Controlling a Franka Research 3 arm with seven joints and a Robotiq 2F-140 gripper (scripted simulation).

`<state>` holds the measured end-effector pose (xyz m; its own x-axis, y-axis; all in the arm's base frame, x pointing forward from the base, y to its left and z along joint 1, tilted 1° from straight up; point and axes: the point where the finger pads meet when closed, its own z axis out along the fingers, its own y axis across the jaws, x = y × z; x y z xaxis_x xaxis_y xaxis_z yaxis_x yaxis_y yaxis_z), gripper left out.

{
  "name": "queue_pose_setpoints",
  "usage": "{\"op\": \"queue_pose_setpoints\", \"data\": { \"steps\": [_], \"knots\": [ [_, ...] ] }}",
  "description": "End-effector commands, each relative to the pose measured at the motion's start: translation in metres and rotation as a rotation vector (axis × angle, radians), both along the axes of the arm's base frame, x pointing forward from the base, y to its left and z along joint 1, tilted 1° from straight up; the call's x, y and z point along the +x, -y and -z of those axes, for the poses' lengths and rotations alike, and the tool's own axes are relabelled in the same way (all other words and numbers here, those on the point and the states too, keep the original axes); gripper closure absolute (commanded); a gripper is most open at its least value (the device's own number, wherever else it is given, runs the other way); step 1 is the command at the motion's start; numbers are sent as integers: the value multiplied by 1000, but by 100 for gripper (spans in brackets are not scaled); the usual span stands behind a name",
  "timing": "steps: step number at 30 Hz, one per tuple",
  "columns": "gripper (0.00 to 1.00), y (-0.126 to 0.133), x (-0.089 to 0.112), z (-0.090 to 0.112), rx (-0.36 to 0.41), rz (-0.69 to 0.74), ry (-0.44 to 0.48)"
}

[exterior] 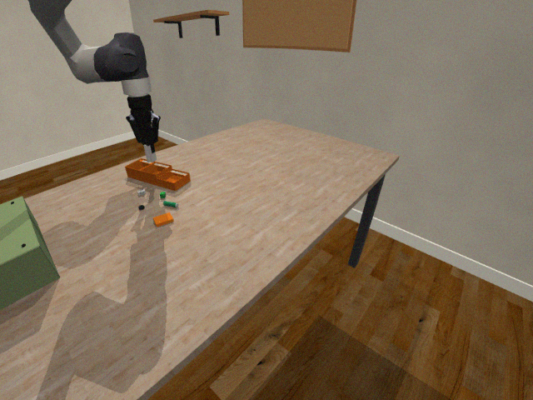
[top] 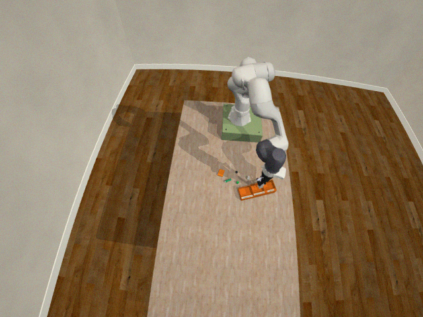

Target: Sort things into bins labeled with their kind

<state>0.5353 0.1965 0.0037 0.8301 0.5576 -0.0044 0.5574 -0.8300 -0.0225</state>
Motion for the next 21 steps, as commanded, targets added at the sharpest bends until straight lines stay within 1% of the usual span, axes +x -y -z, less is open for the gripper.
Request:
{"op": "queue_pose_setpoints", "data": {
  "steps": [1,6,8,21],
  "knots": [
    [95,1,0,9,0,35,0],
    [95,1,0,22,0,35,0],
    [95,1,0,22,0,35,0],
    [95,0,-1,57,0,35,0]
  ]
}}
